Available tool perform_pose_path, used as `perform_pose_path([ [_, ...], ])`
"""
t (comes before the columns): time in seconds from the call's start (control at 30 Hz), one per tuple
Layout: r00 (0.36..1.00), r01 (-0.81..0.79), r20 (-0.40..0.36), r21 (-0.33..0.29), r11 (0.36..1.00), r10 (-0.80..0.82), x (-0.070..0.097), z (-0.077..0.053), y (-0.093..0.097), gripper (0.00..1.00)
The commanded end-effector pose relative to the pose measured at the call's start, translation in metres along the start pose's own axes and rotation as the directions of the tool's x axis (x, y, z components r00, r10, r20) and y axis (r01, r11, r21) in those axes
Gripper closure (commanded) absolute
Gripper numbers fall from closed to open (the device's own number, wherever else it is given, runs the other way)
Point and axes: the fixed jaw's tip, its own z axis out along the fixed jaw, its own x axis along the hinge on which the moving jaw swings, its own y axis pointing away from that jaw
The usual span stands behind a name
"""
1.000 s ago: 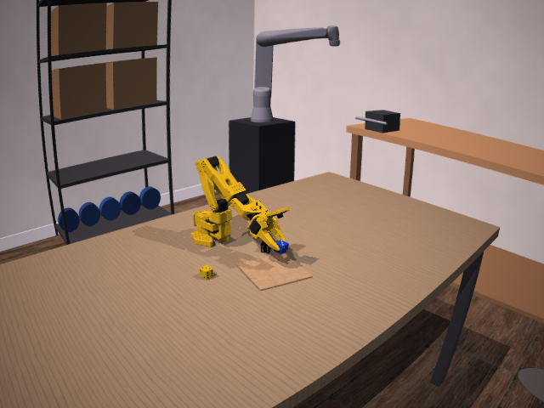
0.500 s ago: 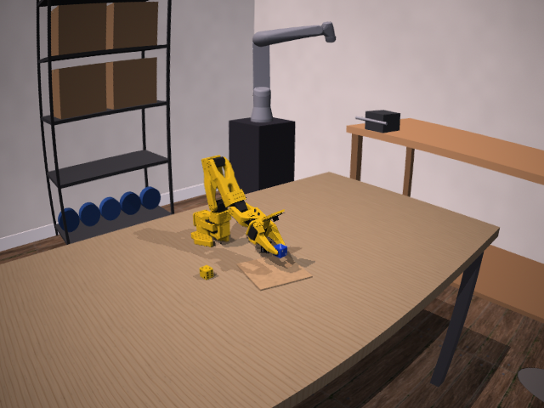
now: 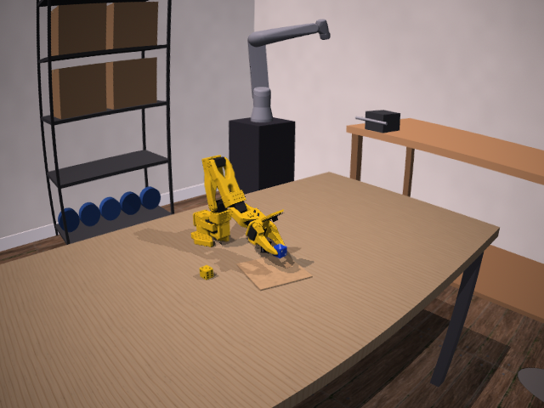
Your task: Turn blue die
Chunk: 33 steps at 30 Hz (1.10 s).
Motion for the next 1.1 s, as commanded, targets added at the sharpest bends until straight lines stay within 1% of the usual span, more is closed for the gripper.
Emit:
perform_pose_path([
  [0.0, 0.998, -0.007, 0.066, 0.003, 1.0, 0.007, -0.0154, 0.0006, -0.0011, 1.0],
  [0.87, 0.998, -0.011, 0.069, 0.012, 1.0, 0.01, -0.0146, 0.0011, -0.0036, 1.0],
  [1.07, 0.998, -0.011, 0.069, 0.012, 1.0, 0.01, -0.0115, 0.0026, -0.0036, 1.0],
])
